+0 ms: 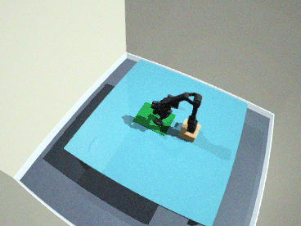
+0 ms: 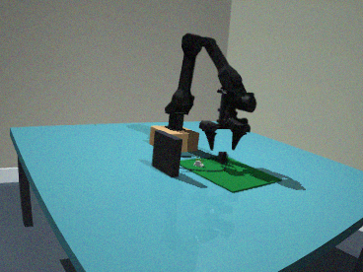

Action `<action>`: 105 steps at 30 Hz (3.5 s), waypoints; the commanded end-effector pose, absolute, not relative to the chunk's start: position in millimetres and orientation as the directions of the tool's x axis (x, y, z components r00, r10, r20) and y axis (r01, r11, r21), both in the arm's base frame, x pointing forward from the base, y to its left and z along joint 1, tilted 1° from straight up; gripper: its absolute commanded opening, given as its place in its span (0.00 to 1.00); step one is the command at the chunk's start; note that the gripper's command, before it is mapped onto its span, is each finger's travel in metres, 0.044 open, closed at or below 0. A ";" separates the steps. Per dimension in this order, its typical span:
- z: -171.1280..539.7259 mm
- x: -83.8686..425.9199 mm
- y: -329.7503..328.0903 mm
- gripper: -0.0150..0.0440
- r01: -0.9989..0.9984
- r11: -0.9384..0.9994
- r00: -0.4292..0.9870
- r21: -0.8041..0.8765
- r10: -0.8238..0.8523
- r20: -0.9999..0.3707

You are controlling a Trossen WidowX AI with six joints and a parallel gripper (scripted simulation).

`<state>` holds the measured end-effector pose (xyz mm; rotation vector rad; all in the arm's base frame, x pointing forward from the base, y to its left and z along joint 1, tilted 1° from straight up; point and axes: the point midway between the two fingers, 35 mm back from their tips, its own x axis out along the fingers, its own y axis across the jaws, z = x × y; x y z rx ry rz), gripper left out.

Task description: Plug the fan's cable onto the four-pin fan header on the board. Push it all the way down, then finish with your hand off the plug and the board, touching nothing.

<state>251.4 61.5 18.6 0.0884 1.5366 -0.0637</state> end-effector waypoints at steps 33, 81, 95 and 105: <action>-16.6 250.0 61.6 0.64 0.097 0.995 0.028 0.016 0.013 -1.000; 29.6 262.2 -43.1 0.25 -0.478 0.878 0.023 -0.005 0.007 -1.000; 31.5 258.9 -45.2 0.25 -0.483 0.876 0.023 -0.005 0.007 -1.000; 31.4 257.1 -45.6 0.25 -0.483 0.876 0.023 -0.005 0.007 -1.000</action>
